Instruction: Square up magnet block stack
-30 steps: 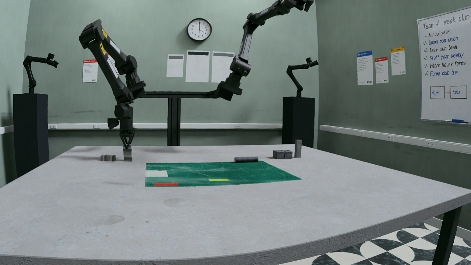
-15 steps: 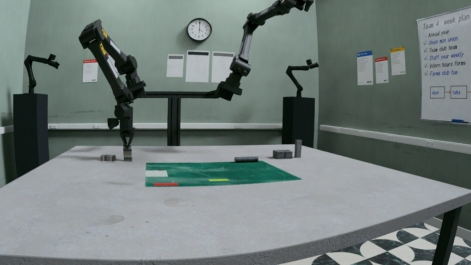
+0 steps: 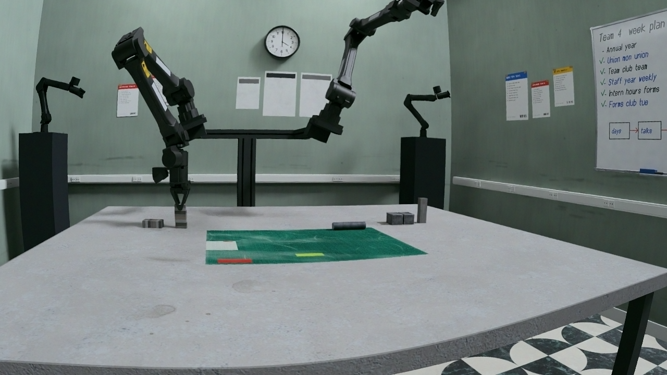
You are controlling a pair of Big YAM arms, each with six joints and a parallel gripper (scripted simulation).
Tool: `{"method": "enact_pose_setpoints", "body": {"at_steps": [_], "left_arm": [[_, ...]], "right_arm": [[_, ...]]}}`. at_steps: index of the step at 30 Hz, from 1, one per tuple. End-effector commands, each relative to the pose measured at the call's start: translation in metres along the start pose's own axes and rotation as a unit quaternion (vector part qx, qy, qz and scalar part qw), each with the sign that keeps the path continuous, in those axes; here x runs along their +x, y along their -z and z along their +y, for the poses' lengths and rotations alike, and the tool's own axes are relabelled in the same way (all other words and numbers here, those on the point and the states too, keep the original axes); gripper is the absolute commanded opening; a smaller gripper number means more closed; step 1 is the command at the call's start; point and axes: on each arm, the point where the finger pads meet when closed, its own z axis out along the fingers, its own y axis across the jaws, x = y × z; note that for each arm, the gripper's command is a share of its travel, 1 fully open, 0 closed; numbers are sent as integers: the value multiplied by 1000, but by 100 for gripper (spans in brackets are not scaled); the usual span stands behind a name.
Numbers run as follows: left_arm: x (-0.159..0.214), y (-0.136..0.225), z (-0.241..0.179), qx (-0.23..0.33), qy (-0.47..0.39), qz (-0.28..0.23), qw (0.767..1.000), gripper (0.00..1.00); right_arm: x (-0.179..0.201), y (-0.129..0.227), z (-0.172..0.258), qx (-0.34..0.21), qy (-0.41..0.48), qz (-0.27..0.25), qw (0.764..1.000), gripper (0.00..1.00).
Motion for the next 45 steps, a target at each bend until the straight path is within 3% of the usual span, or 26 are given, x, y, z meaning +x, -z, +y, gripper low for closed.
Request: {"method": "enact_pose_setpoints", "body": {"at_steps": [1, 34, 35, 45], "left_arm": [[-24, 3, -9, 8, -6, -28, 1000, 100], [-24, 3, -9, 8, -6, -28, 1000, 100], [-24, 3, -9, 8, -6, -28, 1000, 100], [-24, 3, -9, 8, -6, -28, 1000, 100]], "right_arm": [[2, 4, 1, -4, 5, -1, 1000, 29], [2, 4, 0, -4, 5, -1, 1000, 28], [2, 4, 0, -4, 5, -1, 1000, 60], [2, 4, 0, -4, 5, -1, 1000, 60]]}}
